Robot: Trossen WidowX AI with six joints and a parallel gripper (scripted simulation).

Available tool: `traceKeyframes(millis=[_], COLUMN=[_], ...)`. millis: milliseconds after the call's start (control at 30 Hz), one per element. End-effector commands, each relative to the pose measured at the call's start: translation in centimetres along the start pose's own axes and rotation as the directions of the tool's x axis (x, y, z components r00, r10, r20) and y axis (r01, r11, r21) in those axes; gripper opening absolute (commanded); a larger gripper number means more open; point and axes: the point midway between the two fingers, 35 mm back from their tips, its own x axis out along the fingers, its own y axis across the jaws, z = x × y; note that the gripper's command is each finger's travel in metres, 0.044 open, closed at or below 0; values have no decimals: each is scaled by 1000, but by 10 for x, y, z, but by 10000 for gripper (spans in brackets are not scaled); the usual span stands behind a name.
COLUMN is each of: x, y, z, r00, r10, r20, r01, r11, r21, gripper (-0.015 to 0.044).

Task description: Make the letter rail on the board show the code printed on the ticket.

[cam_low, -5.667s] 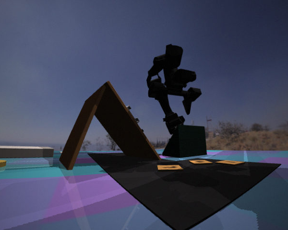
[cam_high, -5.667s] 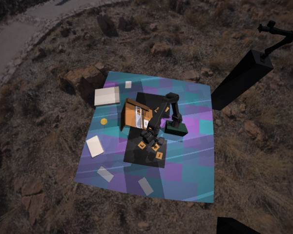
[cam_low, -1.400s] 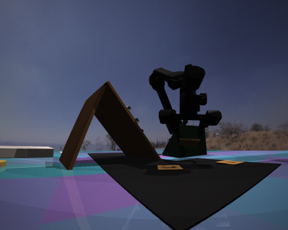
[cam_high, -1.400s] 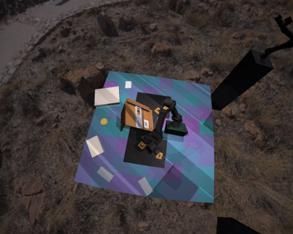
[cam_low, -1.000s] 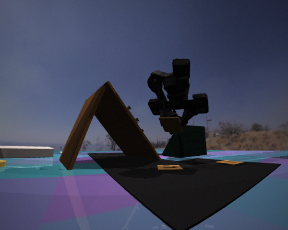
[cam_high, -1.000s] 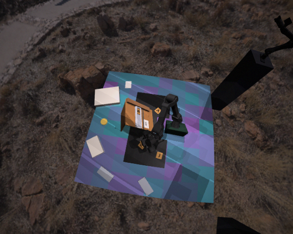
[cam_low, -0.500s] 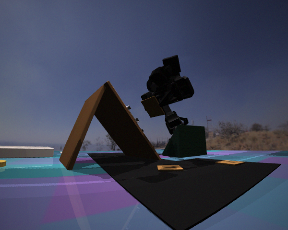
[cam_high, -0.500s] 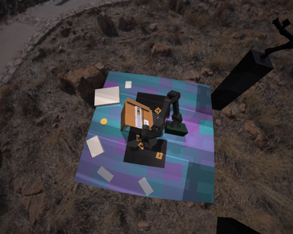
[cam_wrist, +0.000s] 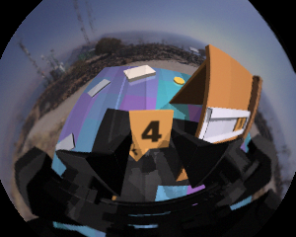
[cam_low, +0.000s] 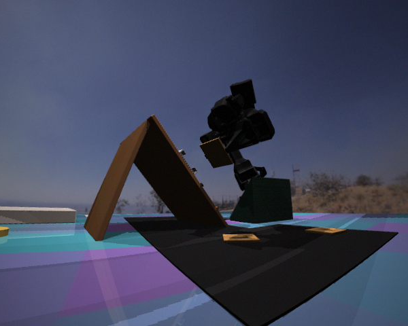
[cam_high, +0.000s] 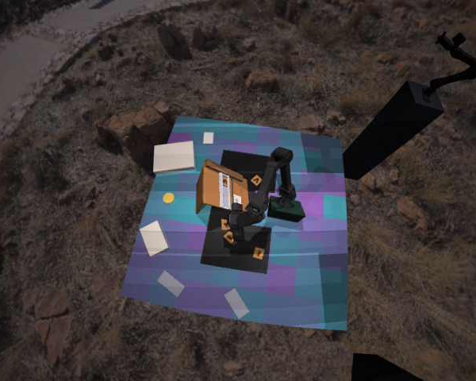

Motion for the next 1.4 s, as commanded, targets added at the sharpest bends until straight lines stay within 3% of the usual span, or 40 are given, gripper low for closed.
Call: traceKeyframes(millis=[0,1367], x=[0,1], y=[-2,-23], z=[0,-3], r00=[1000,1000], r10=[-3,-5], r20=[0,-1], r01=[3,5], r11=[1000,1000], r21=[1,-1], gripper=[0,0])
